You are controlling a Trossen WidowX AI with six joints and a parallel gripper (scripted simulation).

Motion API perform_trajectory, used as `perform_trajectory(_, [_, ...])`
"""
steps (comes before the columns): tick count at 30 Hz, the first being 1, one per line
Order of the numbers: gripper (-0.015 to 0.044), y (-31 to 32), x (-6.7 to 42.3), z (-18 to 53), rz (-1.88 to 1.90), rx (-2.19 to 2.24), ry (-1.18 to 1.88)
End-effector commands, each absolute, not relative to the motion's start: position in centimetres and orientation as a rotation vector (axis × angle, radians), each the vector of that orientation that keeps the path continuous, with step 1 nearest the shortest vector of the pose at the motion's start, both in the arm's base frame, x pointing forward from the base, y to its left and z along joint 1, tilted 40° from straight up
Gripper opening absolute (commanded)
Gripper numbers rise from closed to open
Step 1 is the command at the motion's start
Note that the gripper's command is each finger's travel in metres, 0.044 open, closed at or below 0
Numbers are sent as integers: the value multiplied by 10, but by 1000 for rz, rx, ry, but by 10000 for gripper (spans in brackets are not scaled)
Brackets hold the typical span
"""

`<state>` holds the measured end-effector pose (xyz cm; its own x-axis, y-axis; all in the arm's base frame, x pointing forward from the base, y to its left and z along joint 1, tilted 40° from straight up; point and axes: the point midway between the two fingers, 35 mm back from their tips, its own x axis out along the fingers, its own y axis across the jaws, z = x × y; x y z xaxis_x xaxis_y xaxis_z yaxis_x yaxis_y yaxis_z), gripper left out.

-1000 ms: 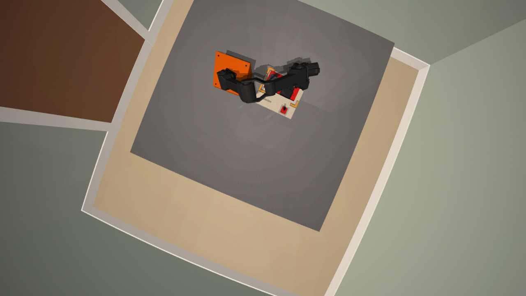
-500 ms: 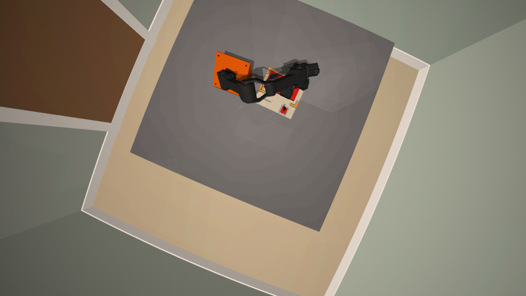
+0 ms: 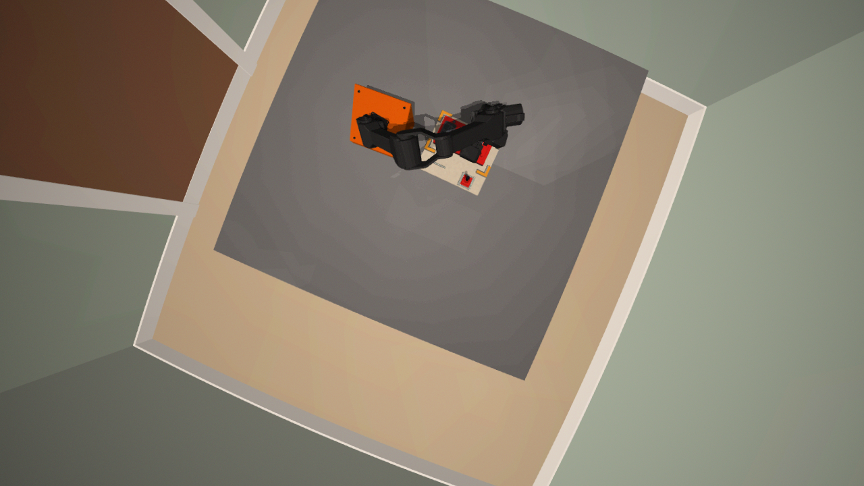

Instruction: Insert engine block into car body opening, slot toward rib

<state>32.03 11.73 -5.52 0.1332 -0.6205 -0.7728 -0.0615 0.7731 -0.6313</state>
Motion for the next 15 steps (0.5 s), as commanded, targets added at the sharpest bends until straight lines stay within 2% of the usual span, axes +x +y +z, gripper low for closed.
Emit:
perform_trajectory(1, [263,118,320,-55,-443,-605,1396])
perform_trajectory(8, [440,118,320,-55,-443,-605,1396])
perform_trajectory(15, [440,118,320,-55,-443,-605,1396])
